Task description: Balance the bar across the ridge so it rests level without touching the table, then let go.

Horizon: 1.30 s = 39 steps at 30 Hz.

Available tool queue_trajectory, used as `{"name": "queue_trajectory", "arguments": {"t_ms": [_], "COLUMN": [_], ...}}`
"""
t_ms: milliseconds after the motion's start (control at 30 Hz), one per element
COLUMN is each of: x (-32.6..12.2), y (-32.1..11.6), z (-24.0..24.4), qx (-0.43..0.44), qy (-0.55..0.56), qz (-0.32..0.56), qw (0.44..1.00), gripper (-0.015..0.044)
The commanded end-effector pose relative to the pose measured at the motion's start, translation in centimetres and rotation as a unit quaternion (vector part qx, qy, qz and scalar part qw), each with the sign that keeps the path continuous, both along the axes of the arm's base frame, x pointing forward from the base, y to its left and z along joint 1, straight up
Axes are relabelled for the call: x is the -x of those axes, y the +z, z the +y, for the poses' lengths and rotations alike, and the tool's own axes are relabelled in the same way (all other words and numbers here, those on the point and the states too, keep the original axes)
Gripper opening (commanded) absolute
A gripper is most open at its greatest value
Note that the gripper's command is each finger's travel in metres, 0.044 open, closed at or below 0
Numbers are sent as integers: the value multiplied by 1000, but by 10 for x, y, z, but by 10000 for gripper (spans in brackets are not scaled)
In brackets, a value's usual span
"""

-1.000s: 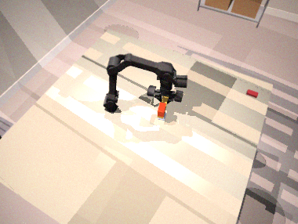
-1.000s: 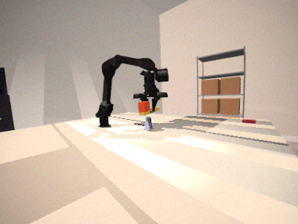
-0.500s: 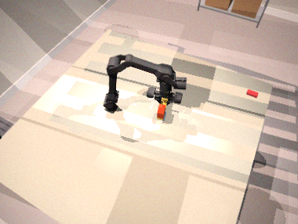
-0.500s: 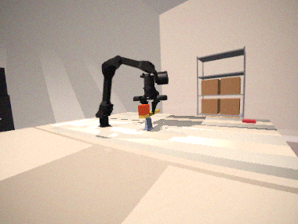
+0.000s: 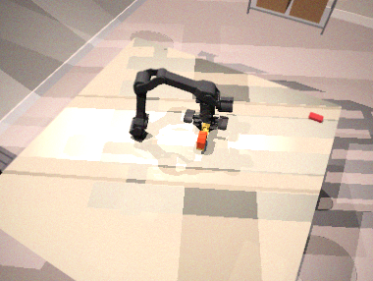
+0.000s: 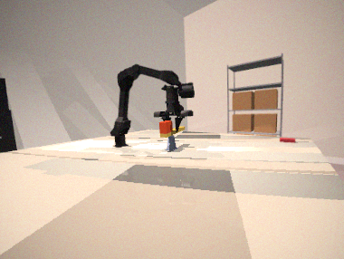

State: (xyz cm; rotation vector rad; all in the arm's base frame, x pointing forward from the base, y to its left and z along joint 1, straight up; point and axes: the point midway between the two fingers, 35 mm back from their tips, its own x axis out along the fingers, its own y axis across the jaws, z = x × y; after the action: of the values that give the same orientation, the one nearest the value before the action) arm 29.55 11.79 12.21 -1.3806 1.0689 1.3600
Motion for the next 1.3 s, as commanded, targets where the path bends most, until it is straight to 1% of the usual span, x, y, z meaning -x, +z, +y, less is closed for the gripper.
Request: {"name": "queue_trajectory", "arguments": {"t_ms": [0, 1267], "x": [0, 0], "y": [0, -3], "z": [0, 0], "qx": [0, 0], "qy": [3, 3], "qz": [-1, -1], "qw": [1000, 1000], "gripper": [0, 0]}}
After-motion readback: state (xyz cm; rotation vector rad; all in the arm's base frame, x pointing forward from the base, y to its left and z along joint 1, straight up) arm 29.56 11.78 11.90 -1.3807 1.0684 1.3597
